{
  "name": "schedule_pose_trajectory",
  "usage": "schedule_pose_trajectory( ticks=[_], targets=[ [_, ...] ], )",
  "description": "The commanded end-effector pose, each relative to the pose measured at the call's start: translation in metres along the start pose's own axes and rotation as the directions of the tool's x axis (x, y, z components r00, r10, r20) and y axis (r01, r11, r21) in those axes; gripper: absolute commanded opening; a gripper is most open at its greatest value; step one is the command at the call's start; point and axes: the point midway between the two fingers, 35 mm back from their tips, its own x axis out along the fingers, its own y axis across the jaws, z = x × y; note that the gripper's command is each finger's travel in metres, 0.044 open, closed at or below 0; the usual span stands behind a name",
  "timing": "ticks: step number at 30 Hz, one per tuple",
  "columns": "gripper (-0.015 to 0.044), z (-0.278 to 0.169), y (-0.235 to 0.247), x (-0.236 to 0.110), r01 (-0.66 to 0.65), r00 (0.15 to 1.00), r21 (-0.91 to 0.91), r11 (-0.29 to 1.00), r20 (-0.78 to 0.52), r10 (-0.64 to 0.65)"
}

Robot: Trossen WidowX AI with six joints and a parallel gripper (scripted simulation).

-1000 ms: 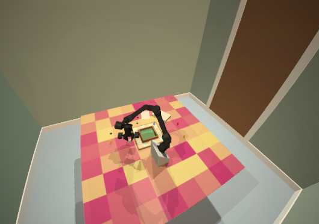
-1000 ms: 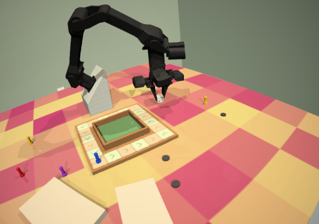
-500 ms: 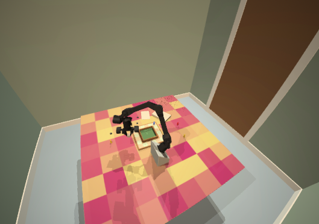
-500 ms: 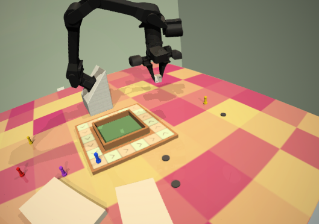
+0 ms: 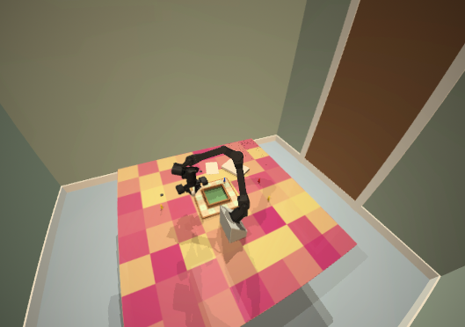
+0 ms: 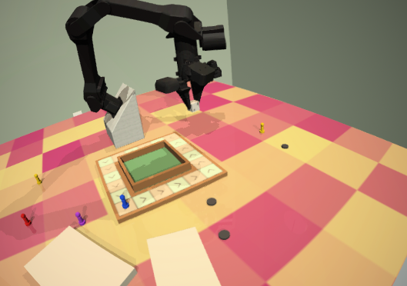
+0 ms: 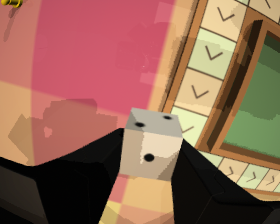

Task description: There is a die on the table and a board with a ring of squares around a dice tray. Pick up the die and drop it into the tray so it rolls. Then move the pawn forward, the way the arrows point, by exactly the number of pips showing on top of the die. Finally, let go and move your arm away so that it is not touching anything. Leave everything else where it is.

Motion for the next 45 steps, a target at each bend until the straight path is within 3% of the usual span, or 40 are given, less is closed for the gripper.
schedule_pose_trajectory(
  ticks=[1, 21, 45],
  targets=[
    [0.0, 0.005, -0.012, -0.001, -0.005, 1.0, -0.106, 0.994, 0.009, 0.005],
    [0.0, 0.017, -0.073, 0.01, 0.003, 1.0, -0.61, 0.793, 0.012, 0.005],
    [0.0, 0.013, -0.145, 0.029, 0.011, 1.0, -0.966, 0.258, 0.007, -0.018]
  ],
)
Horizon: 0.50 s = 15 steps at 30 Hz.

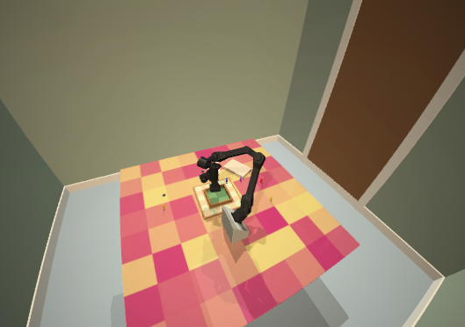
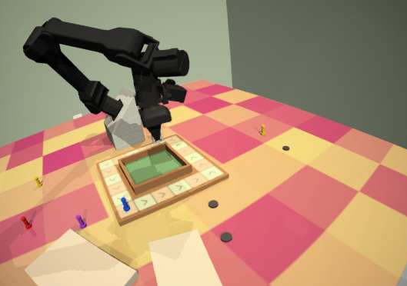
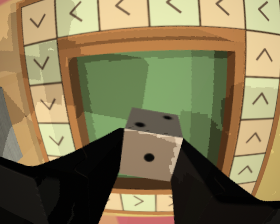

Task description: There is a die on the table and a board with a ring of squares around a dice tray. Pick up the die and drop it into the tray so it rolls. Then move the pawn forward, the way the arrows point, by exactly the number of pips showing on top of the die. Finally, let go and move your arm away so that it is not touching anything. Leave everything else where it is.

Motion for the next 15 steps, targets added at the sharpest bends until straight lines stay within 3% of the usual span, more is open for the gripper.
schedule_pose_trajectory(
  ticks=[1, 7, 15],
  targets=[
    [0.0, -0.012, -0.003, 0.002, 0.007, 1.0, -0.104, 0.995, -0.003, -0.007],
    [0.0, -0.027, -0.004, 0.007, 0.004, 1.0, -0.246, 0.969, -0.012, -0.007],
    [0.0, -0.028, -0.001, 0.012, -0.034, 0.998, -0.253, 0.967, 0.051, 0.048]
  ],
)
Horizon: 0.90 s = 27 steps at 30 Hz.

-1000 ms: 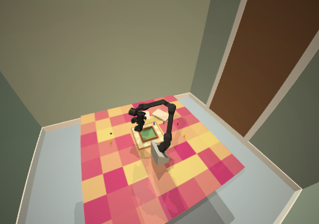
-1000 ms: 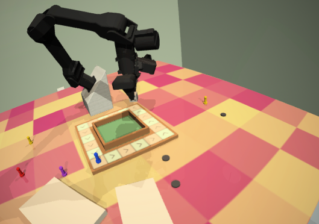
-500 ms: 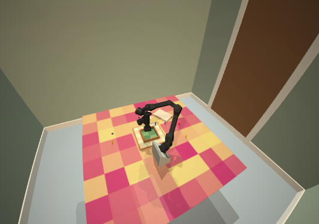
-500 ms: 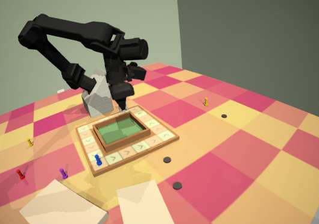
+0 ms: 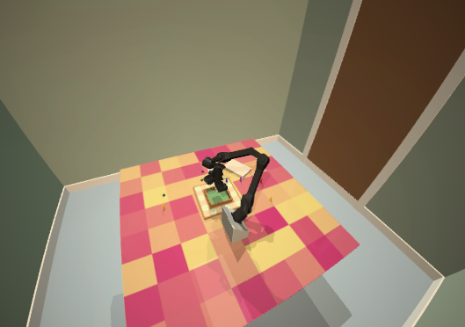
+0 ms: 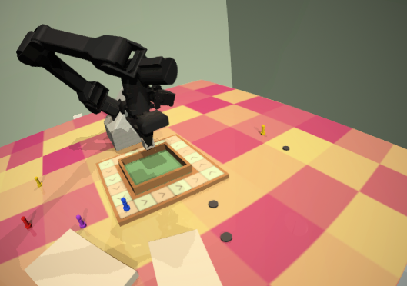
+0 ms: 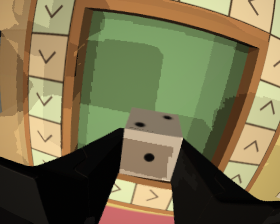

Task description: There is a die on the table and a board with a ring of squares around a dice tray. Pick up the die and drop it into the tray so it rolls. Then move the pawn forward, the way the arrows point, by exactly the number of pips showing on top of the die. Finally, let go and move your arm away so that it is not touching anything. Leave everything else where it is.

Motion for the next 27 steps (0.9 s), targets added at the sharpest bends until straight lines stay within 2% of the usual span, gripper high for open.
schedule_pose_trajectory(
  ticks=[1, 12, 23, 27],
  targets=[
    [0.0, -0.001, 0.003, 0.004, -0.034, 0.996, -0.004, 0.999, 0.083, 0.035],
    [0.0, 0.003, 0.01, 0.013, -0.095, 0.901, -0.029, 0.995, 0.423, 0.098],
    [0.0, 0.003, 0.012, 0.015, -0.006, 0.709, -0.011, 1.0, 0.705, 0.012],
    [0.0, 0.002, 0.012, 0.015, 0.015, 0.679, -0.002, 1.0, 0.734, -0.009]
  ],
)
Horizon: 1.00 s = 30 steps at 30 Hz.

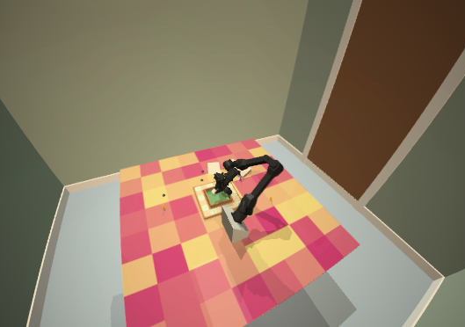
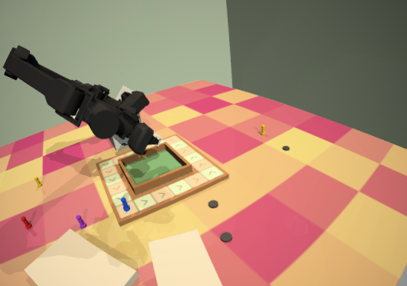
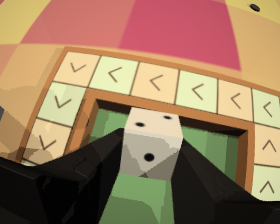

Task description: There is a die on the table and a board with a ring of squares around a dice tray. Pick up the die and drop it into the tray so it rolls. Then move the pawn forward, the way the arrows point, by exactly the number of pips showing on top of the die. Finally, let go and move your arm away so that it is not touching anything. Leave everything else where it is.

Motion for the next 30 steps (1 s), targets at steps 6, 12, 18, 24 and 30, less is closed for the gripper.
schedule_pose_trajectory(
  ticks=[6, 12, 18, 24, 30],
  targets=[
    [0.0, 0.009, -0.014, -0.047, 0.027, 0.999, -0.016, 1.0, 0.042, -0.026],
    [0.0, 0.009, -0.012, -0.048, 0.027, 0.999, -0.016, 1.0, 0.042, -0.026],
    [0.0, 0.009, -0.013, -0.049, 0.027, 0.999, -0.016, 1.0, 0.042, -0.026],
    [0.0, 0.008, -0.013, -0.048, 0.026, 0.999, -0.018, 0.999, 0.037, -0.026],
    [0.0026, 0.008, -0.013, -0.048, 0.026, 0.999, -0.018, 0.999, 0.037, -0.026]
  ],
)
